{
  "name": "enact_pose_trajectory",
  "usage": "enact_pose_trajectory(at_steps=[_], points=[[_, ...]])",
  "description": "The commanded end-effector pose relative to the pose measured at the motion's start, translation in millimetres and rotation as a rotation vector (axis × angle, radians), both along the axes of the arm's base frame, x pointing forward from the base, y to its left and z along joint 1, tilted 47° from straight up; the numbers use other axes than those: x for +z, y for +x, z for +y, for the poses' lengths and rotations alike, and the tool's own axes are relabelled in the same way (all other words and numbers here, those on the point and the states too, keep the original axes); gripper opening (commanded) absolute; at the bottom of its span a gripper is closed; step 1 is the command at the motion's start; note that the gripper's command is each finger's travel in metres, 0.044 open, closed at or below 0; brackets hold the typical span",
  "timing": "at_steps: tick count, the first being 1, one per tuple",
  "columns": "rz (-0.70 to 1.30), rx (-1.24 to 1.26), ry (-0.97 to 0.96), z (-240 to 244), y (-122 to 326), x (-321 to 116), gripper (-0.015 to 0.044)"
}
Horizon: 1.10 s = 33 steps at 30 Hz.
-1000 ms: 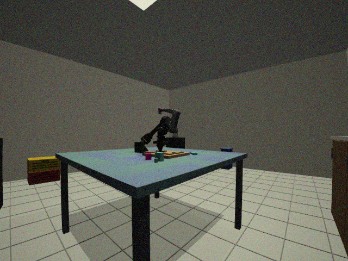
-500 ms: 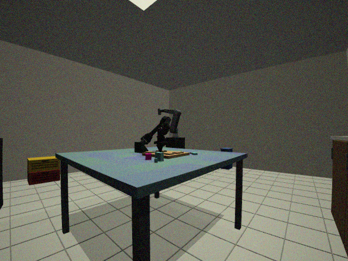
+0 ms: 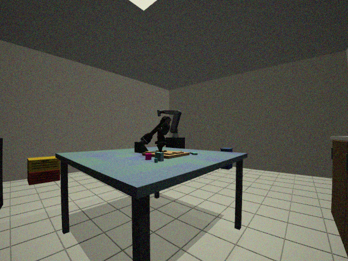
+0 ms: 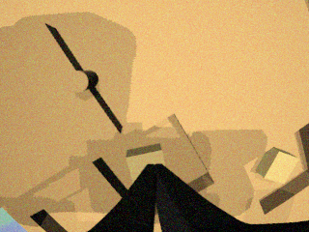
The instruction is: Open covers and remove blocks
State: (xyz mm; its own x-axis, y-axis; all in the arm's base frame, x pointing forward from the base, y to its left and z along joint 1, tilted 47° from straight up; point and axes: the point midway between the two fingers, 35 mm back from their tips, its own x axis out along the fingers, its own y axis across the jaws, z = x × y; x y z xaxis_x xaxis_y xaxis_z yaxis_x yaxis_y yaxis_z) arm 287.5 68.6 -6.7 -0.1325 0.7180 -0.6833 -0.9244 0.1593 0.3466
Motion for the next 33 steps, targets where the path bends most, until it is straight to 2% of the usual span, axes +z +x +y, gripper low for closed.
enact_pose_trajectory(at_steps=[1, 33], points=[[-0.147, 0.14, 0.028, -0.5, 3.7, -3.8, 0.0], [-0.217, 0.206, 0.04, -4.1, 4.3, 1.2, 0.0]])
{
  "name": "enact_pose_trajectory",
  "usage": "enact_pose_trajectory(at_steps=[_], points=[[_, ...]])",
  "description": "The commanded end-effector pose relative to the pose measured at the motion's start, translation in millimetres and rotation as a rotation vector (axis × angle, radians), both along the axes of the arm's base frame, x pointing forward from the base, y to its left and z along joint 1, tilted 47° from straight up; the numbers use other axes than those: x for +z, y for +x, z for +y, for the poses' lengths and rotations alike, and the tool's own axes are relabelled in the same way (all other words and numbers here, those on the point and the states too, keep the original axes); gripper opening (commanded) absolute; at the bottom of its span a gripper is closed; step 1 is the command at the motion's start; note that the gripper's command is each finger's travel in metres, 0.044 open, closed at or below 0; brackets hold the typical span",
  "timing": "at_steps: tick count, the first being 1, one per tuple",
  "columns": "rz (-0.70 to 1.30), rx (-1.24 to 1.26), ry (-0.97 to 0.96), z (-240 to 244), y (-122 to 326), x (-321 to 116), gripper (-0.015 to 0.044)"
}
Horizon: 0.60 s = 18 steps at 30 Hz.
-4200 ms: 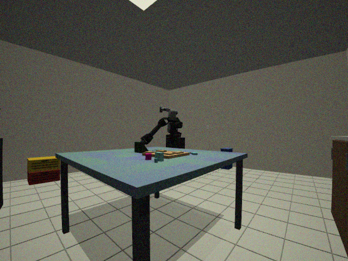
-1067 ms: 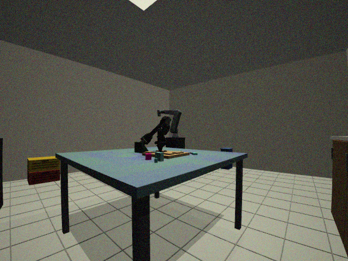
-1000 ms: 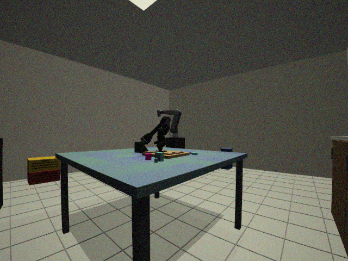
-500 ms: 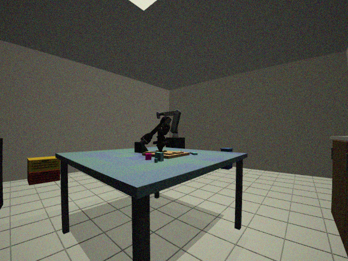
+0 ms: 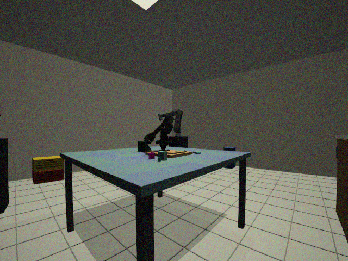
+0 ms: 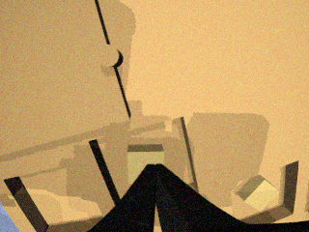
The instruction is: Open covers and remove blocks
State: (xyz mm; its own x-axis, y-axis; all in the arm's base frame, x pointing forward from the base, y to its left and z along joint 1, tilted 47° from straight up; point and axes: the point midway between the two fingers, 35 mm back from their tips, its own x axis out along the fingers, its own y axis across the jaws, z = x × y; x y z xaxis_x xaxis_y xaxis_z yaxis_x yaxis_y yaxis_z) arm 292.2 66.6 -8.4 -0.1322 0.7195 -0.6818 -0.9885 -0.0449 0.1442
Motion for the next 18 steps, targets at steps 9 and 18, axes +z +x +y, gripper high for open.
enact_pose_trajectory(at_steps=[9, 18], points=[[0.365, -0.346, -0.069, -4.6, -1.6, 6.1, 0.0], [0.393, -0.372, -0.072, -9.4, -0.1, 10.6, 0.0144]])
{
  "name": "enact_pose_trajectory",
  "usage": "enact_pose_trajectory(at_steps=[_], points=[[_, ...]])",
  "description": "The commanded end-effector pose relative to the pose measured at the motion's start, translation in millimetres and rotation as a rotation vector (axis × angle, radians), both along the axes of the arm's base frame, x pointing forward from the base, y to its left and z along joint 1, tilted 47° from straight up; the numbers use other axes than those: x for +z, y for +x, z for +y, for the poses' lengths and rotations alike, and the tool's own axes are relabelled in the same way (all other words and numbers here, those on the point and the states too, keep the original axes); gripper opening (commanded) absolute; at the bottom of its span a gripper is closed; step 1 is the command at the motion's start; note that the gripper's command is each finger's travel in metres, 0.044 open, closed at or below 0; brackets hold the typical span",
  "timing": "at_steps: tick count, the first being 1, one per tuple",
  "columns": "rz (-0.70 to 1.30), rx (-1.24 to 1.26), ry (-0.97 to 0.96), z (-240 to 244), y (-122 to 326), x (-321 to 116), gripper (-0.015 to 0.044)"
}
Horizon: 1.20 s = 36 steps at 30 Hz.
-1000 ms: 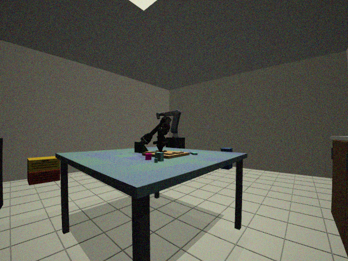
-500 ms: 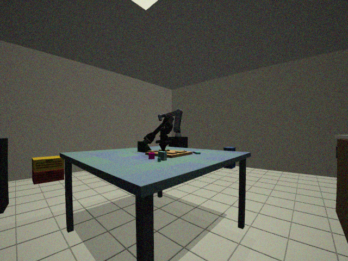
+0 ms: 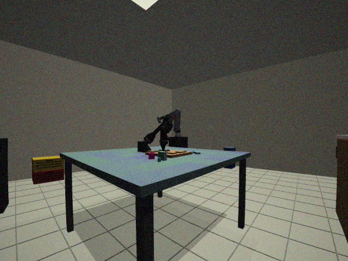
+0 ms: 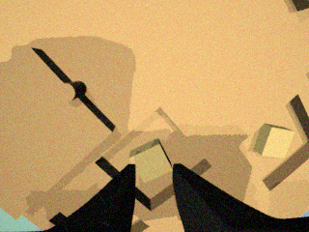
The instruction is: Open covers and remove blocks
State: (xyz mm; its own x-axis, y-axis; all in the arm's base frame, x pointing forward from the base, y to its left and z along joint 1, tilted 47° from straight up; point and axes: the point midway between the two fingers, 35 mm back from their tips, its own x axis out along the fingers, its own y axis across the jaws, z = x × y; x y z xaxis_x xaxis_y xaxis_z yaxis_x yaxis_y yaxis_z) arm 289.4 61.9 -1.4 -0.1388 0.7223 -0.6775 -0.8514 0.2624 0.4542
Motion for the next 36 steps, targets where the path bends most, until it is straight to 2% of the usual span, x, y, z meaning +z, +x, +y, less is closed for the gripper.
enact_pose_trajectory(at_steps=[1, 29, 36], points=[[0.081, -0.085, -0.021, -6, 3, 5, 0.0144], [0.765, -0.732, -0.153, -39, 6, 37, 0.0144], [0.781, -0.747, -0.156, -39, 5, 37, 0.0144]])
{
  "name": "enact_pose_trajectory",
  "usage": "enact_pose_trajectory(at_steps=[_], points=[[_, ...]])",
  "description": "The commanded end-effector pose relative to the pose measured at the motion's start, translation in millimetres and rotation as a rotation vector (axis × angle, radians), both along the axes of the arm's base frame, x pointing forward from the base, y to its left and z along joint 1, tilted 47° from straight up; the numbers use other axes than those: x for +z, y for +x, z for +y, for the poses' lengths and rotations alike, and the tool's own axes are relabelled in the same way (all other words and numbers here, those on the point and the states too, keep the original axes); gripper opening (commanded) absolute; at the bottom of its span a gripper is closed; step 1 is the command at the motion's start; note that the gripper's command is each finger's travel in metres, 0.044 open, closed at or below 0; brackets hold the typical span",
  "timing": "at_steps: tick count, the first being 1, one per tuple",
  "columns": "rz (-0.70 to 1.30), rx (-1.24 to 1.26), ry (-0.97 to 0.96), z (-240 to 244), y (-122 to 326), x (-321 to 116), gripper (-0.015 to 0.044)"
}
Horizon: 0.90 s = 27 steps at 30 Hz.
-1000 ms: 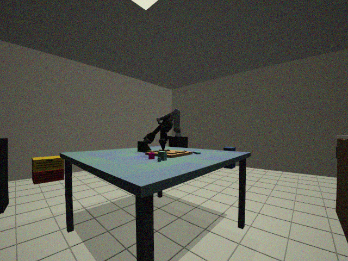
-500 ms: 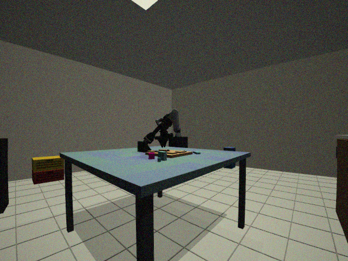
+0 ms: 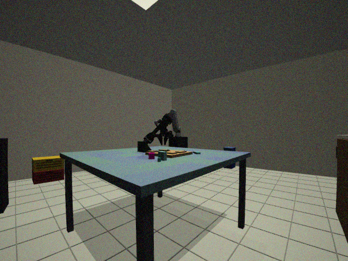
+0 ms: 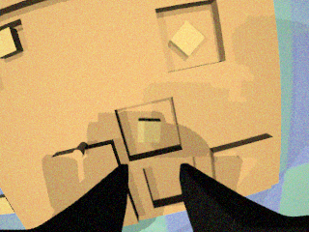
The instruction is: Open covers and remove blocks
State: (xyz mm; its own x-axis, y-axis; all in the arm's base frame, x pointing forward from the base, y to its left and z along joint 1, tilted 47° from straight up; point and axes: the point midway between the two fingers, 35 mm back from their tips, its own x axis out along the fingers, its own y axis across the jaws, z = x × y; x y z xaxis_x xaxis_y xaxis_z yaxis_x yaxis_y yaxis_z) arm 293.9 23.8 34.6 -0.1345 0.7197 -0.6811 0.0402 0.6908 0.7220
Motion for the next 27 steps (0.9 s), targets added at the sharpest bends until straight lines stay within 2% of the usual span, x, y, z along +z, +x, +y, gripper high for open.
enact_pose_trajectory(at_steps=[1, 15, 27], points=[[0.01, -0.012, -0.006, -1, 1, 1, 0.0144], [0.01, -0.012, -0.005, 23, -3, -21, 0.0144], [0.01, -0.012, -0.005, 24, -3, -22, 0.0144]])
